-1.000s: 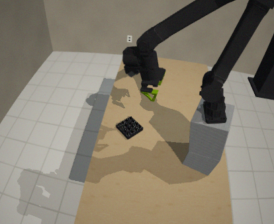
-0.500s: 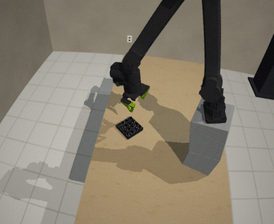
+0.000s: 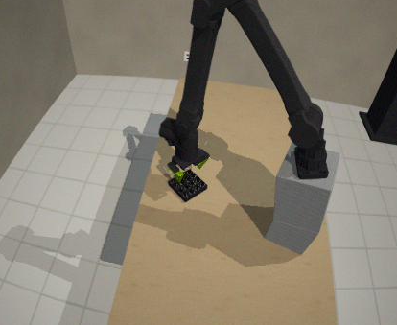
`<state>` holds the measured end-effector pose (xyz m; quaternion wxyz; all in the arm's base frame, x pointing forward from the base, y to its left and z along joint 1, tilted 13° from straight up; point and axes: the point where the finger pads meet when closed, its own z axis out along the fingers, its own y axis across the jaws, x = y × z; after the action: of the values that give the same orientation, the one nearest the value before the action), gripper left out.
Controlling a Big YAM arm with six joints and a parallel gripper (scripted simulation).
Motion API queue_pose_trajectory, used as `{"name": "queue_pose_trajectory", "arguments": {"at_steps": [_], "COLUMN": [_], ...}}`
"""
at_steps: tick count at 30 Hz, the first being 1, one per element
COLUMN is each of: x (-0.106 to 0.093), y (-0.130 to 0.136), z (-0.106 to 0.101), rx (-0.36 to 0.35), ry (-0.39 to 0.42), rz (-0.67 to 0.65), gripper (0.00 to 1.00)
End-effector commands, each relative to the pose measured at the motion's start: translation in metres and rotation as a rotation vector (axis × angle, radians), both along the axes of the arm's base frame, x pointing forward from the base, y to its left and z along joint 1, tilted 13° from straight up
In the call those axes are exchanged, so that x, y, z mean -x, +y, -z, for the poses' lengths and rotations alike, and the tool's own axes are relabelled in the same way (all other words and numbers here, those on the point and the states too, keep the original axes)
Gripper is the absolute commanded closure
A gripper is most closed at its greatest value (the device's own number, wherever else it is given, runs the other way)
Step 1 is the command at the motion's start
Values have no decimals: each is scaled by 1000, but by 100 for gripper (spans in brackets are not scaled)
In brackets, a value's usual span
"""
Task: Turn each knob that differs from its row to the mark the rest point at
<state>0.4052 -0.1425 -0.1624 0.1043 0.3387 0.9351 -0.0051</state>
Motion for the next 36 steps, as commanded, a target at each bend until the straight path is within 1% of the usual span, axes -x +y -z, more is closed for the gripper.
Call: {"name": "queue_pose_trajectory", "arguments": {"at_steps": [1, 2, 3, 5, 6, 9, 13, 36], "x": [-12, -12, -25, -25, -23, -7, -9, -9], "y": [-10, -10, -7, -8, -7, -2, -2, -2], "z": [5, 5, -9, -9, -5, 5, 4, 4], "rx": [1, 1, 13, 12, 10, -3, -1, -1], "ry": [-40, -40, -78, -80, -71, -30, -33, -33], "rz": [56, 56, 43, 46, 46, 46, 40, 41], "gripper": [0, 0, 0, 0, 0, 0, 0, 0]}}
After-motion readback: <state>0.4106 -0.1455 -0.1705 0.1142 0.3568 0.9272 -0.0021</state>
